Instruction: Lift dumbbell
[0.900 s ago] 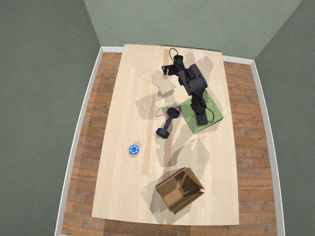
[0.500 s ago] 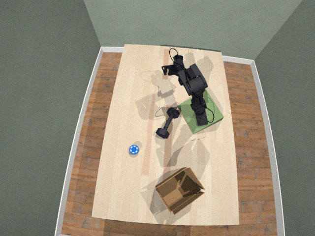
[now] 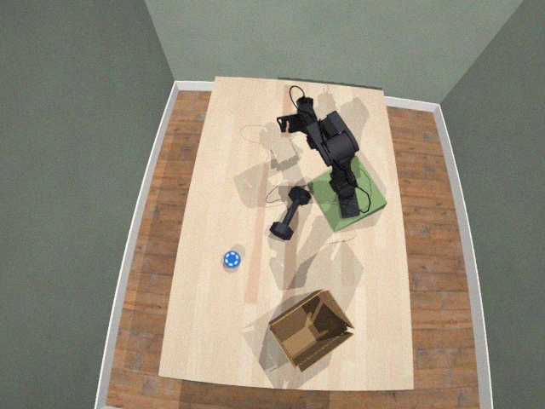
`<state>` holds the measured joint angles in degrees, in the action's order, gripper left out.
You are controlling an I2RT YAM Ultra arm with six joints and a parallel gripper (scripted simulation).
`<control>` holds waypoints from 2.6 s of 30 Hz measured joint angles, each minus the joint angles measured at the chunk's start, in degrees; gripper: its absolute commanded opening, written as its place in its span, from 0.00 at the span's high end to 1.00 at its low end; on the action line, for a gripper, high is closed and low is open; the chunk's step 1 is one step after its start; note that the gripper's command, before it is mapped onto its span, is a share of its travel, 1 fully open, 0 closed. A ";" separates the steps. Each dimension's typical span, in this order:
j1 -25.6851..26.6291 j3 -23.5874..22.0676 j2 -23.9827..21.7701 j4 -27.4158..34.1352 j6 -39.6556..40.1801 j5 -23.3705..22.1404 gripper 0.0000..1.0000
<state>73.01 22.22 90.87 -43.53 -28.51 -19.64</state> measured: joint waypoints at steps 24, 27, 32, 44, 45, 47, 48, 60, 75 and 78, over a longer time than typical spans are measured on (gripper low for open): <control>-33.97 15.87 -14.47 13.42 11.43 5.90 0.00; -37.22 17.38 -15.67 16.46 12.98 8.07 0.00; -46.16 21.20 -19.08 21.38 16.02 9.66 0.00; -62.49 30.25 -26.36 31.15 22.91 14.10 0.00; -64.06 30.84 -26.80 32.09 23.43 14.64 0.00; -67.43 32.11 -27.87 34.07 24.59 15.21 0.00; -69.11 32.83 -28.50 35.10 25.22 15.63 0.00; -74.27 35.19 -31.61 46.58 33.09 17.35 0.00; -76.46 34.69 -32.28 62.95 43.76 17.42 0.00; -76.83 34.21 -32.44 66.14 45.77 17.42 0.00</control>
<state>-3.81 56.42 58.43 22.61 17.26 -2.22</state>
